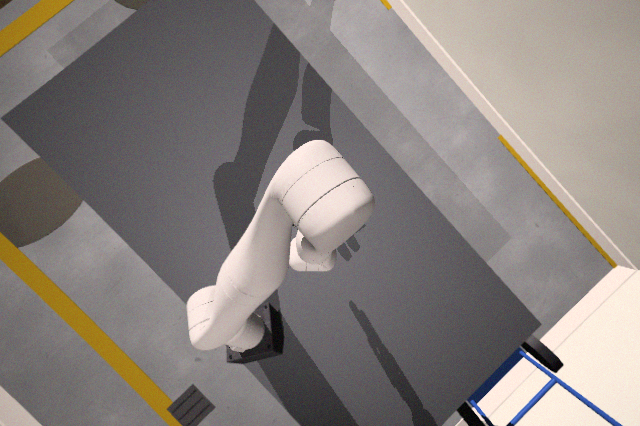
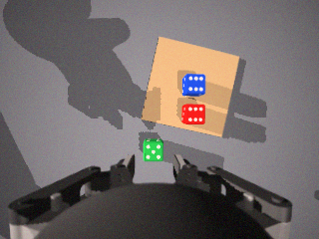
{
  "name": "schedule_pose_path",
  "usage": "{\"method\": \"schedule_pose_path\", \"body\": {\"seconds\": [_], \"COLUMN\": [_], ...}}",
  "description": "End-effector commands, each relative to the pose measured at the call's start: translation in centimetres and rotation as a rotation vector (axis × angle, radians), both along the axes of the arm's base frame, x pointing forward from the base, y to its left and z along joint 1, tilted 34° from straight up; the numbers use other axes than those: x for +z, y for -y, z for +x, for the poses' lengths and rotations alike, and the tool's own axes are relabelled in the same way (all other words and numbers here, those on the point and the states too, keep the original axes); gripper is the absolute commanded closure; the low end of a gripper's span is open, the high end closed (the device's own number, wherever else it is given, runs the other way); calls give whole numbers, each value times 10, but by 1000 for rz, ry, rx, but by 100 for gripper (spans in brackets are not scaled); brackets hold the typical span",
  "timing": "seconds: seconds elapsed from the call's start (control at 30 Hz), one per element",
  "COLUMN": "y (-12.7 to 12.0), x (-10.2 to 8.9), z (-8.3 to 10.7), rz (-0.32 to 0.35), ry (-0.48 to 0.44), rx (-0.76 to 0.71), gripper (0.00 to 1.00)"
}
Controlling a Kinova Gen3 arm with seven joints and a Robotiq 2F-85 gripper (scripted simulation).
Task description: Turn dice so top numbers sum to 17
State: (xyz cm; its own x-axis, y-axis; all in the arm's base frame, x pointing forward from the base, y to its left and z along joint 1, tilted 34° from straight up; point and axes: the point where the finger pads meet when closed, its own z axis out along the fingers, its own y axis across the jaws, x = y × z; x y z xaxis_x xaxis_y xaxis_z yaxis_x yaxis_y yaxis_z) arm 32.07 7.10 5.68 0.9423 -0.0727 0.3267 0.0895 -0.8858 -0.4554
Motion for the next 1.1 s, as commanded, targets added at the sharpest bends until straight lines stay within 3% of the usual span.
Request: {"method": "schedule_pose_path", "body": {"seconds": [0.0, 1.07], "y": [-1, -21], "x": [-1, -36], "z": [0, 12], "rz": [1, 1], "ry": [-2, -2], "rx": [2, 2], "gripper": [54, 54]}}
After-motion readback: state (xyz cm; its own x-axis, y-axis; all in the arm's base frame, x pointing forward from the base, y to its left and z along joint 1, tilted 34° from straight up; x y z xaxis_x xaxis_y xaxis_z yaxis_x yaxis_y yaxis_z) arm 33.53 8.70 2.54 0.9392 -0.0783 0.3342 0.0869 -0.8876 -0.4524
